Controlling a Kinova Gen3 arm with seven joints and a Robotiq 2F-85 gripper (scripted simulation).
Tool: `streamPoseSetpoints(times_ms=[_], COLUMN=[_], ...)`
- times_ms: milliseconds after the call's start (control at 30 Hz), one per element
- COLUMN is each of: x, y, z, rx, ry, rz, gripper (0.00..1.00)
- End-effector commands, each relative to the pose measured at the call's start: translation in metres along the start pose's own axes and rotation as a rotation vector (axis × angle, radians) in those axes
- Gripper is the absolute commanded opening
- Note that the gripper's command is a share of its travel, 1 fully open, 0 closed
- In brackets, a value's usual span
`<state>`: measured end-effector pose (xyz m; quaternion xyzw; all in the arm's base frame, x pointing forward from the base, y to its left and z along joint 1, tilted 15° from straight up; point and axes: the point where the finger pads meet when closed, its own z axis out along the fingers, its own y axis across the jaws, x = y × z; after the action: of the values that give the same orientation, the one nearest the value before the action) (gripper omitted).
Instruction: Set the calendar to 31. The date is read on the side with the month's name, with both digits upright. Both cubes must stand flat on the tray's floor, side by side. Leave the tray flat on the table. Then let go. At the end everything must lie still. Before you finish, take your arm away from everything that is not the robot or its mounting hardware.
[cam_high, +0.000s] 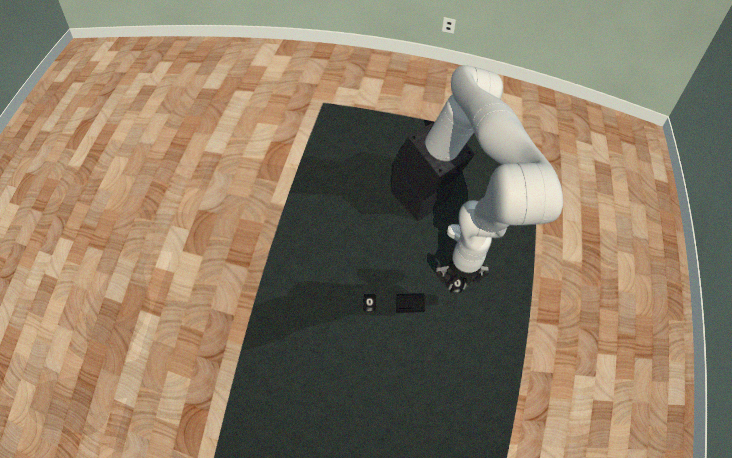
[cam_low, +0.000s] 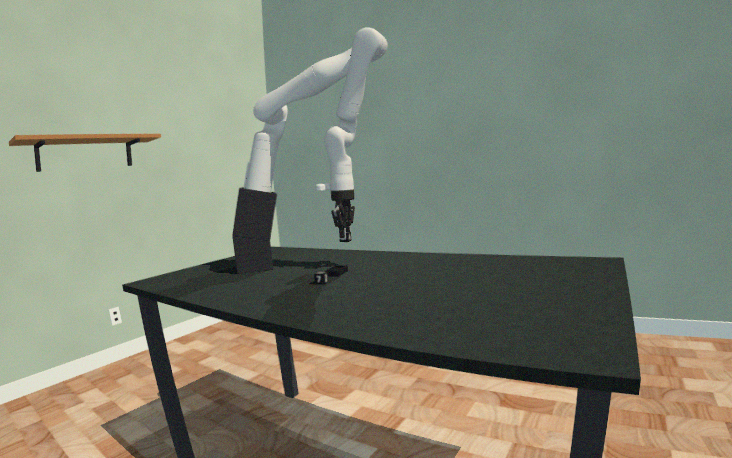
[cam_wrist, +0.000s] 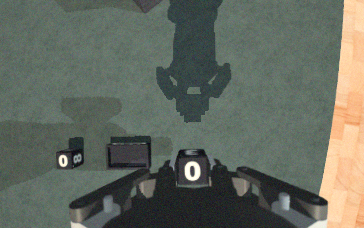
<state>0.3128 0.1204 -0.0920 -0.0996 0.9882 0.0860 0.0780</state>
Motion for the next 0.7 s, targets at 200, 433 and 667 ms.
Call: streamPoseSetpoints(times_ms=[200,433,667], x=[-0.013,-0.013,-0.014], y=[-0.001,-0.001,-0.034], z=[-0.019,-0.019,-0.023], rx=[0.003,0.003,0.003], ry=[-0.030,-0.030,-0.031], rz=[-0.001,-0.001,-0.001], gripper=[0.26,0.26,0.26])
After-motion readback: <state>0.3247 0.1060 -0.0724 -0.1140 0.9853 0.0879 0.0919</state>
